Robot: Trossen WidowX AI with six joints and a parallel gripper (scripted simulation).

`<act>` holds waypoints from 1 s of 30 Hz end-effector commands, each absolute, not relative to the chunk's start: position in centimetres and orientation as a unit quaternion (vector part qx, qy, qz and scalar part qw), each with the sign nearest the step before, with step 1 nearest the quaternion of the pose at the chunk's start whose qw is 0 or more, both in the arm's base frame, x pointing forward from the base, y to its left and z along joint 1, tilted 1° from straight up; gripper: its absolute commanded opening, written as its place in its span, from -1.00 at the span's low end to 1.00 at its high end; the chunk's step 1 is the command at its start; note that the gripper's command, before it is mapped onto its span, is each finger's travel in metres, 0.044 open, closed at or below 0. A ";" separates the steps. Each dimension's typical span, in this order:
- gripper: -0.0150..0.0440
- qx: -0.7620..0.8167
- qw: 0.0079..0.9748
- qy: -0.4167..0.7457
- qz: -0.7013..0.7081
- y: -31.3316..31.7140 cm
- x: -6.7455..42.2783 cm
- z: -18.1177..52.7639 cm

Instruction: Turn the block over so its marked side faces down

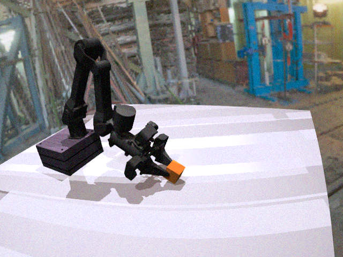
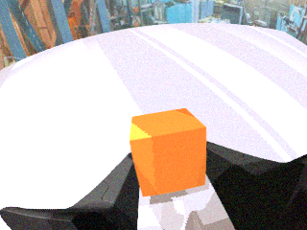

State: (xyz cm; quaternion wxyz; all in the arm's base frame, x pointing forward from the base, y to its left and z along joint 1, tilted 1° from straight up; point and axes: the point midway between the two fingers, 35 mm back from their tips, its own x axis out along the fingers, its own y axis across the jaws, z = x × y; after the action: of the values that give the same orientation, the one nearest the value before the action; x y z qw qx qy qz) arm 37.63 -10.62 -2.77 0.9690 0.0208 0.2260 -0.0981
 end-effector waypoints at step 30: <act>1.00 0.023 0.970 0.224 -0.096 -10.5 37.6 -2.7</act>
State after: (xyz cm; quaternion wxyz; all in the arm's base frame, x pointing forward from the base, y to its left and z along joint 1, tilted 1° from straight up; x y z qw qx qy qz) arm 37.62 -10.62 -2.74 0.9692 0.0206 0.2251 -0.0981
